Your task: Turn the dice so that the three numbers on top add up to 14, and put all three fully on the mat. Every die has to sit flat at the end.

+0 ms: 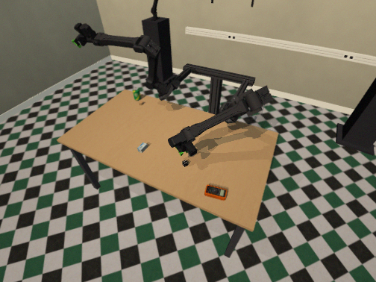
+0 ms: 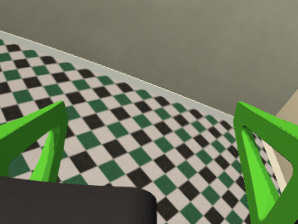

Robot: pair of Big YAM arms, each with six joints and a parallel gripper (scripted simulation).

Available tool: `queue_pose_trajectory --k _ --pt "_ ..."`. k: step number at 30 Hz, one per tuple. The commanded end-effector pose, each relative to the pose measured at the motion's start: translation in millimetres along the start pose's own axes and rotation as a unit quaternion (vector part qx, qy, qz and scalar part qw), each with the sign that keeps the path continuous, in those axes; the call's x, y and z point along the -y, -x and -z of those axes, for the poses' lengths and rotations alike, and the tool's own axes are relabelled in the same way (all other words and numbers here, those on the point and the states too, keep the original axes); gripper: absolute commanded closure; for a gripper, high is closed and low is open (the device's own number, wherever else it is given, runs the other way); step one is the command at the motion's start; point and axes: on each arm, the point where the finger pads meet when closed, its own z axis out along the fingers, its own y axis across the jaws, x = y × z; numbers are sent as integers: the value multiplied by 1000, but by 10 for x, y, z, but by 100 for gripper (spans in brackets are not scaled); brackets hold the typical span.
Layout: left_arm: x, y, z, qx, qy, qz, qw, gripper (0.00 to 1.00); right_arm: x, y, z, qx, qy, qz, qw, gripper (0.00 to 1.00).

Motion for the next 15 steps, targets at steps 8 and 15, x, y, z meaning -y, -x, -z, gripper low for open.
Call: queue_pose_trajectory --k 8,15 --pt "77 -19 109 58 -14 64 996 0 29 219 91 26 -3 -4 1000 0" --pt "95 -161 192 56 -24 49 997 0 29 219 91 26 -3 -4 1000 0"
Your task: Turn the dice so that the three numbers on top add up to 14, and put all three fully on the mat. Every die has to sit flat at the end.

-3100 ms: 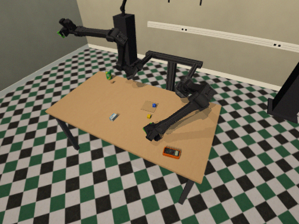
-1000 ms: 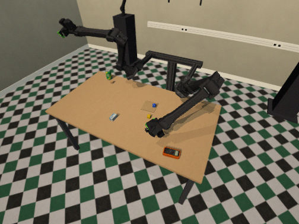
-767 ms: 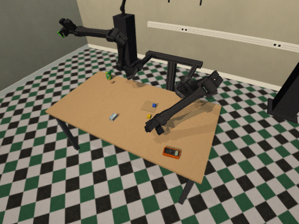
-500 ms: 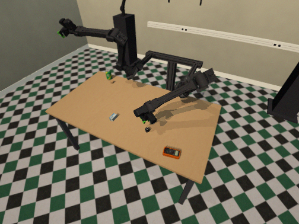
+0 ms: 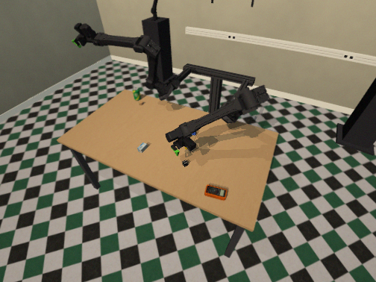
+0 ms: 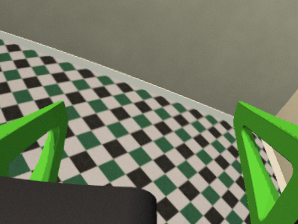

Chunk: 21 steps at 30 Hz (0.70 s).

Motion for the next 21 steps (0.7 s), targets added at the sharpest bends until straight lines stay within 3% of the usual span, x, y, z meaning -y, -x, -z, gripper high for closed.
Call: queue_pose_trajectory --k 1,7,12,15,21 --pt "117 -32 147 -1 -15 8 1000 0 29 219 91 26 -3 -4 1000 0" --pt "92 47 33 0 -10 -31 999 0 29 219 91 26 -3 -4 1000 0" --pt "-21 65 -92 0 2 -148 989 0 29 219 91 26 -3 -4 1000 0" --pt "-23 65 -96 0 2 -155 988 0 29 219 91 26 -3 -4 1000 0" --pt "-38 70 -151 -2 5 -262 965 0 29 219 91 26 -3 -4 1000 0"
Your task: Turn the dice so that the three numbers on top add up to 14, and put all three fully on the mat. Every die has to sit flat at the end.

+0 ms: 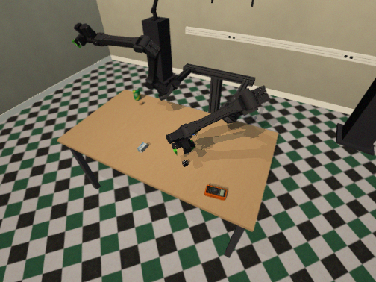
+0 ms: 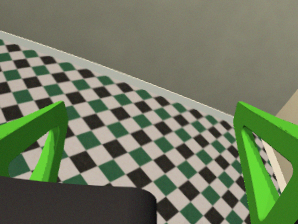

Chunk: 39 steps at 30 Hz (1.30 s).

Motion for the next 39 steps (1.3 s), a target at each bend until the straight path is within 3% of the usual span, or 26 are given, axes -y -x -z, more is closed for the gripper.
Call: queue_pose_trajectory --k 1,8,10,13,18,24,27,30,31,35,39 --pt "-19 21 -98 -1 -3 -95 995 0 29 219 91 26 -3 -4 1000 0" --pt "-37 27 -147 -2 -1 -206 979 0 29 219 91 26 -3 -4 1000 0" --pt "-37 27 -147 -2 -1 -206 979 0 29 219 91 26 -3 -4 1000 0" --pt "-25 91 -121 1 -6 -264 965 0 29 219 91 26 -3 -4 1000 0" --pt "-47 82 -168 0 -4 -343 939 0 29 219 91 26 -3 -4 1000 0" --pt "-66 76 -229 -3 -2 -444 896 0 29 219 91 26 -3 -4 1000 0" --pt "-66 76 -229 -3 -2 -444 896 0 29 219 91 26 -3 -4 1000 0" --pt "-73 100 -247 -2 -2 -514 858 0 29 219 91 26 -3 -4 1000 0" --pt "-74 100 -249 -2 -2 -516 856 0 29 219 91 26 -3 -4 1000 0" --pt "-92 99 -280 -3 -1 -571 821 0 29 219 91 26 -3 -4 1000 0" --pt "-78 110 -276 -2 -2 -583 812 0 29 219 91 26 -3 -4 1000 0"
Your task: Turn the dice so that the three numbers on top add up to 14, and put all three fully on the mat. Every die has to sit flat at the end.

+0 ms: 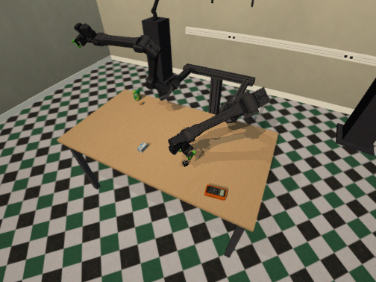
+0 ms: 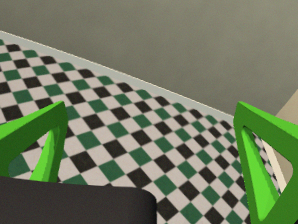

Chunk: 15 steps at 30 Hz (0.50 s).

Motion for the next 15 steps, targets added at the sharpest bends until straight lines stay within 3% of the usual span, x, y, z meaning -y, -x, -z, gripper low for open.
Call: queue_pose_trajectory --k 1,2,15 --pt "10 17 -61 5 -2 -42 999 0 29 219 91 26 -3 -4 1000 0" --pt "9 45 -51 7 -2 -41 999 55 29 219 91 26 -3 -4 1000 0" --pt "7 47 -51 8 -2 -40 999 55 29 219 91 26 -3 -4 1000 0"
